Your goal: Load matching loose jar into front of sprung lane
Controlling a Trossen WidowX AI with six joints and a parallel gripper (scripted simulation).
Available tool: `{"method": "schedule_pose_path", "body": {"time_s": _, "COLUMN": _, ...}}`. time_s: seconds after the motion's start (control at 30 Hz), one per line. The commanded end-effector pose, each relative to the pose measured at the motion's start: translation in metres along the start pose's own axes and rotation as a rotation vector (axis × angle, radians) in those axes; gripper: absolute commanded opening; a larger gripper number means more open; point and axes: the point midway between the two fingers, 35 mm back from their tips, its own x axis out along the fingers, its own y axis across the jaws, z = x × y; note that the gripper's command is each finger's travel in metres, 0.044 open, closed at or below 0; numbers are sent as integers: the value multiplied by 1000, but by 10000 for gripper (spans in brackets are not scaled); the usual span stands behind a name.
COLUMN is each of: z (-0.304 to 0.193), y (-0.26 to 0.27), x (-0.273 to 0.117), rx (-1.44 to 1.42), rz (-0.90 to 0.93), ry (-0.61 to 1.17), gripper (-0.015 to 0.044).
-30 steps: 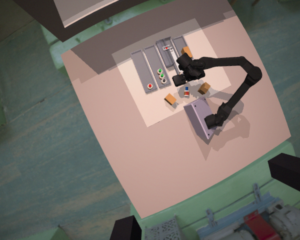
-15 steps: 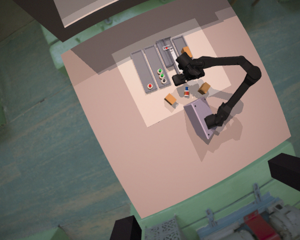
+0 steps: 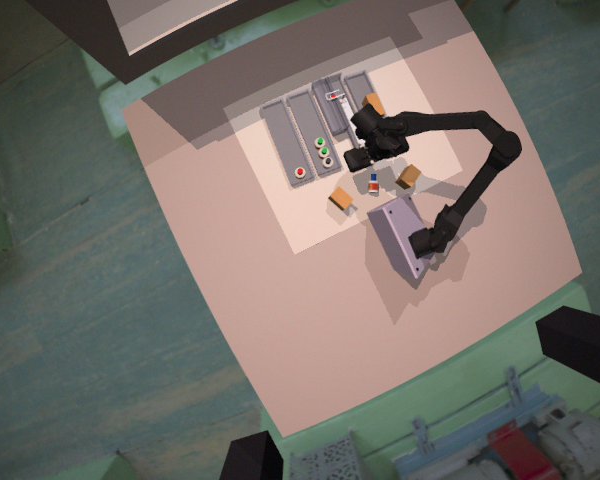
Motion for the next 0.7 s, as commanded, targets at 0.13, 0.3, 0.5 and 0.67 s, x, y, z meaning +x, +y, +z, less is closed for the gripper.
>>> {"method": "schedule_pose_path", "body": {"time_s": 0.13, "z": 12, "y": -1, "x": -2, "rx": 17, "rz": 1, "ry": -19, "gripper": 0}}
{"method": "schedule_pose_path", "body": {"time_s": 0.3, "z": 14, "y": -1, "x": -2, "rx": 17, "rz": 1, "ry": -19, "gripper": 0}}
{"method": "schedule_pose_path", "body": {"time_s": 0.5, "z": 16, "y": -1, "x": -2, "rx": 17, "rz": 1, "ry": -19, "gripper": 0}}
{"method": "schedule_pose_path", "body": {"time_s": 0.67, "z": 18, "y": -1, "x": -2, "rx": 17, "rz": 1, "ry": -19, "gripper": 0}}
